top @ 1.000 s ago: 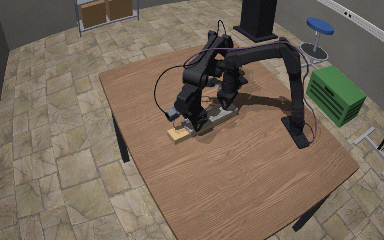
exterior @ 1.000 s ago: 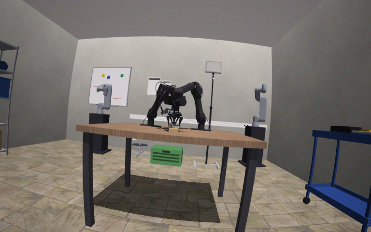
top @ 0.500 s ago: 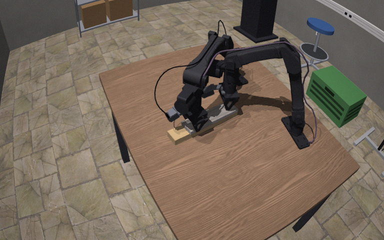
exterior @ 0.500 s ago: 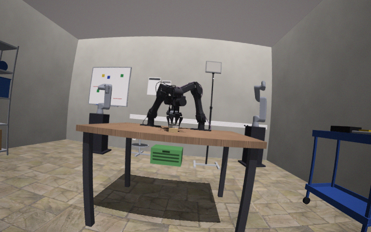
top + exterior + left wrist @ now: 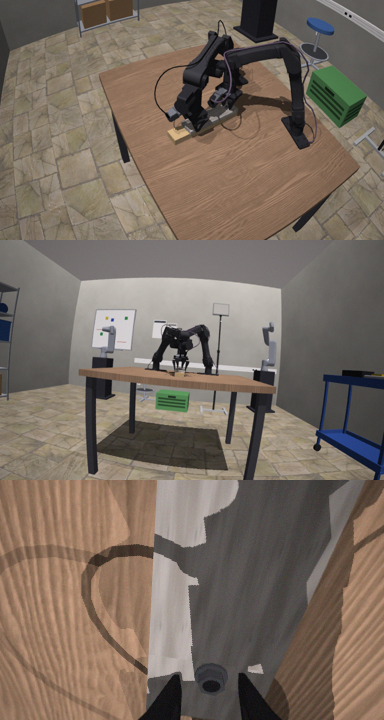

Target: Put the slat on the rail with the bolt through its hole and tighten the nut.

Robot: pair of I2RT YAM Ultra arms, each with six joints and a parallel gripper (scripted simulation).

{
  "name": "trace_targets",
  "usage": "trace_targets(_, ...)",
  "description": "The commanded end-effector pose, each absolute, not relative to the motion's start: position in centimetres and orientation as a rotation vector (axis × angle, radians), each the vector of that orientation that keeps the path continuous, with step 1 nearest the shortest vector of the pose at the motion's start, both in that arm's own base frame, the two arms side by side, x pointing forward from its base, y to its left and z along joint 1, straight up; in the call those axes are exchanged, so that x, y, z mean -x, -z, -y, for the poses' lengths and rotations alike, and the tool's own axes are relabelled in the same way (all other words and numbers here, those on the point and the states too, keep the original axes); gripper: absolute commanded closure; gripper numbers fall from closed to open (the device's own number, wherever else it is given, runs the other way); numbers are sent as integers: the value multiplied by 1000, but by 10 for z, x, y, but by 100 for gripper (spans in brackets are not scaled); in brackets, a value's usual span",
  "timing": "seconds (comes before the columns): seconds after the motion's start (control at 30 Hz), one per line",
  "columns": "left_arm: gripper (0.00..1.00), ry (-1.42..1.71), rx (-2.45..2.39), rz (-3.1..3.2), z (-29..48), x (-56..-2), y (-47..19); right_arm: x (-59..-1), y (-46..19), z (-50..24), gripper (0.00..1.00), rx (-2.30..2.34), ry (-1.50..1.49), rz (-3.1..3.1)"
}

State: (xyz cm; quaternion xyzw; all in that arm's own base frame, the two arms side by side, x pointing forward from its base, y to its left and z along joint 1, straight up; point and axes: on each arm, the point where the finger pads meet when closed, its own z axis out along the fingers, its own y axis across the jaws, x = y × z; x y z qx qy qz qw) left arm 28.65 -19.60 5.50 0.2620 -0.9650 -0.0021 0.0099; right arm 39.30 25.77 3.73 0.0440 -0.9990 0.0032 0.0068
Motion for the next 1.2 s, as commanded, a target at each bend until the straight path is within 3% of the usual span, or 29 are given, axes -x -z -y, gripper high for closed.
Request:
trace_targets(0.0, 66, -15, -1050, 2969, 197, -291, -65, -395, -43, -259, 28, -127, 3, 3139)
trace_targets(1.03, 66, -15, -1050, 2969, 197, -291, -65, -395, -43, -259, 28, -127, 3, 3139)
trace_targets(1.17, 72, -6, -1037, 2953, 197, -288, -58, -395, -43, -259, 28, -127, 3, 3139)
